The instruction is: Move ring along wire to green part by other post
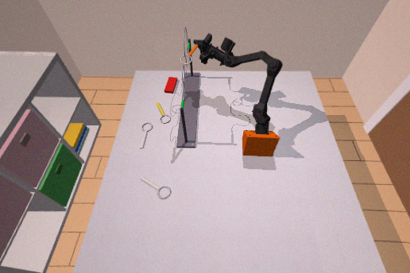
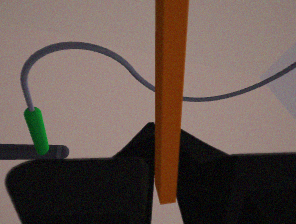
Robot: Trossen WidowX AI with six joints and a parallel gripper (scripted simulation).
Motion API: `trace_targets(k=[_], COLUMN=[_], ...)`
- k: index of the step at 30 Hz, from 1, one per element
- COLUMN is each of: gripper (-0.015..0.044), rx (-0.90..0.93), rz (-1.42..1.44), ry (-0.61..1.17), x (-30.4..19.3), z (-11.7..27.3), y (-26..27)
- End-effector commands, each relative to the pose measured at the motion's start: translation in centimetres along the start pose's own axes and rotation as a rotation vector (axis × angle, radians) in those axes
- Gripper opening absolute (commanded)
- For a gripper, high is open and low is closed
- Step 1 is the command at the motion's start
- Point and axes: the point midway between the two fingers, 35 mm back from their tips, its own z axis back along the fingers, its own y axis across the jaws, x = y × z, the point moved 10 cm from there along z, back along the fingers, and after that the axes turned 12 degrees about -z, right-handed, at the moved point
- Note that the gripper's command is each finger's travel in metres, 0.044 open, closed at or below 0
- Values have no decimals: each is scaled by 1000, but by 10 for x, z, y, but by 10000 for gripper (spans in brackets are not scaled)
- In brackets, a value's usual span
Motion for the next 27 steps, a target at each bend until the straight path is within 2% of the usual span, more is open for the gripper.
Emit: trace_targets(k=[1, 27], gripper=[-150, -150], rx=[43, 337], rz=[-83, -640], ry=[23, 162], x=[0, 19], z=[2, 26], y=[10, 68])
